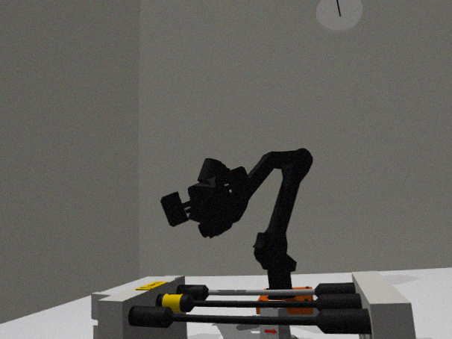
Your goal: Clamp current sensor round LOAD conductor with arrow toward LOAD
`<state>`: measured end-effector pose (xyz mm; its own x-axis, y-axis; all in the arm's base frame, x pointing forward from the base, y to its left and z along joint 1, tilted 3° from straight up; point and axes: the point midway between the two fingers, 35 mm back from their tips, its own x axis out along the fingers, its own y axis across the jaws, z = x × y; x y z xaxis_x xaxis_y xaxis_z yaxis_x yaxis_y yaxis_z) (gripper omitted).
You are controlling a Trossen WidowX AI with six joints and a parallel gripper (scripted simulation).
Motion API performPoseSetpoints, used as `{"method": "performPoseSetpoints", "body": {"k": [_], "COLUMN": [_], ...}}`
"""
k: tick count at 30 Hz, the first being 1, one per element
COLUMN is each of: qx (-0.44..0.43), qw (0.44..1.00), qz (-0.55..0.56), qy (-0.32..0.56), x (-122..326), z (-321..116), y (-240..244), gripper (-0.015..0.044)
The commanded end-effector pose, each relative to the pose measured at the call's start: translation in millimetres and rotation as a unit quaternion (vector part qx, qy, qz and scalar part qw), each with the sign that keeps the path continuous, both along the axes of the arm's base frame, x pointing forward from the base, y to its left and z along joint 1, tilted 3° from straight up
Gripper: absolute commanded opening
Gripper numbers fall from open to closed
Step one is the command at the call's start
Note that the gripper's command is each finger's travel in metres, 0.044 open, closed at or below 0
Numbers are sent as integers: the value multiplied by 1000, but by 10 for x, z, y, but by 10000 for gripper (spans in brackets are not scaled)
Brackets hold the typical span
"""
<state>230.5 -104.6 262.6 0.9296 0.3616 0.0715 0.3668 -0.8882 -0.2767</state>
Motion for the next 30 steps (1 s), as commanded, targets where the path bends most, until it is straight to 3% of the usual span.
{"method": "performPoseSetpoints", "body": {"k": [1,5,9,13,17,30], "qx": [9,200,420,614,772,945], "qw": [1000,979,903,777,612,266], "qz": [0,2,11,22,29,27], "qy": [2,39,88,134,170,189], "x": [12,241,486,682,819,879], "z": [9,186,357,479,556,604], "y": [3,78,205,367,559,957], "gripper": [26,131,236,341,440,440]}}
